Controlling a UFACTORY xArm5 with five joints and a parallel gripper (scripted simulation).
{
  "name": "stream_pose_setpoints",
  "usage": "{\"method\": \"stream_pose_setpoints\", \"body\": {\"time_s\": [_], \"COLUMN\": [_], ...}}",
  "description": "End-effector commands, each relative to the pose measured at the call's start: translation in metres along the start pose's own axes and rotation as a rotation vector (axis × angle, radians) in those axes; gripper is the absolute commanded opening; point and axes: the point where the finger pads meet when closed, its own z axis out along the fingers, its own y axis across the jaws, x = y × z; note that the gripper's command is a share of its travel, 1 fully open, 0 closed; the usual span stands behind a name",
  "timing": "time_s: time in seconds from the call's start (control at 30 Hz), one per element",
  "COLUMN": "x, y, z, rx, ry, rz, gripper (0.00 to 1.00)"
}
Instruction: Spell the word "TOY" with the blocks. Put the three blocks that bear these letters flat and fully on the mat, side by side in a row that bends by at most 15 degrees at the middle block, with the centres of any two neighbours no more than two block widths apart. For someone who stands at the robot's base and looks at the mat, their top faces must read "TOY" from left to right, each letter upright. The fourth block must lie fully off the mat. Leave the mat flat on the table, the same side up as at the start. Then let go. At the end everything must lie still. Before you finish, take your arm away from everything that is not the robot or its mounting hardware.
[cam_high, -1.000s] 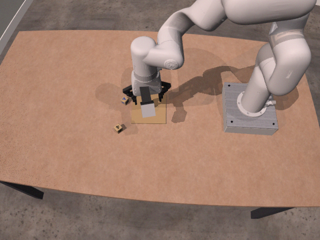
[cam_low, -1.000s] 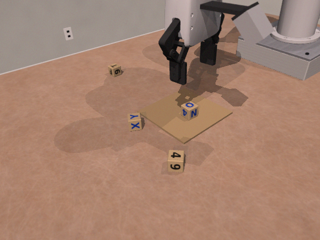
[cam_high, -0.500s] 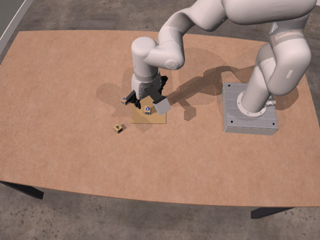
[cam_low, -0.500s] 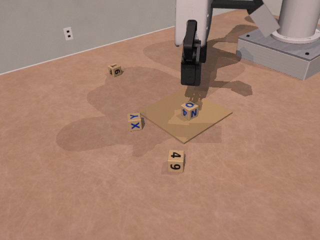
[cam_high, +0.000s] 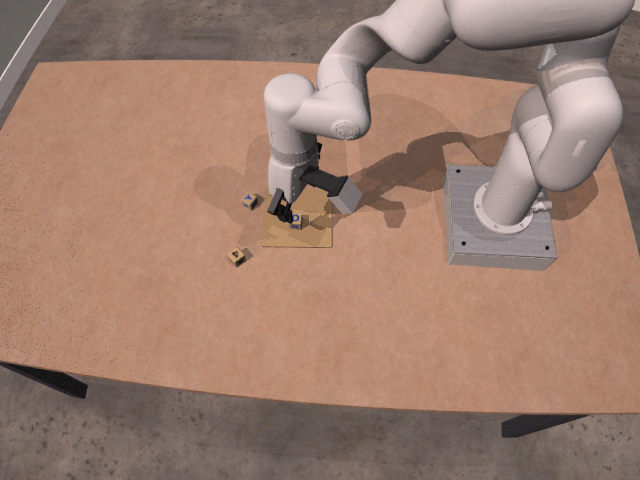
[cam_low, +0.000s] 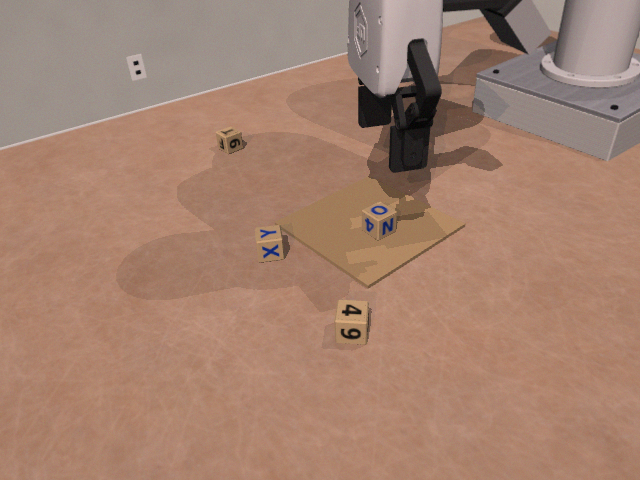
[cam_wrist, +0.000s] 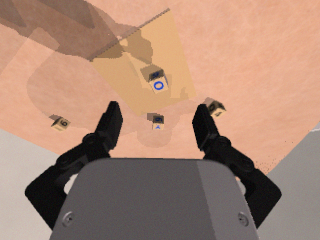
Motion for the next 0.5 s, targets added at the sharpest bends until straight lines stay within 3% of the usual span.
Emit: {"method": "stream_pose_setpoints", "body": {"time_s": [0.0, 0.47], "x": [-0.0007, 0.0005], "y": [0.0004, -0.0002], "z": [-0.0009, -0.0002], "rx": [-0.002, -0.001], "ry": [-0.003, -0.004], "rz": [-0.139, -0.470], "gripper": [1.00, 1.00]}}
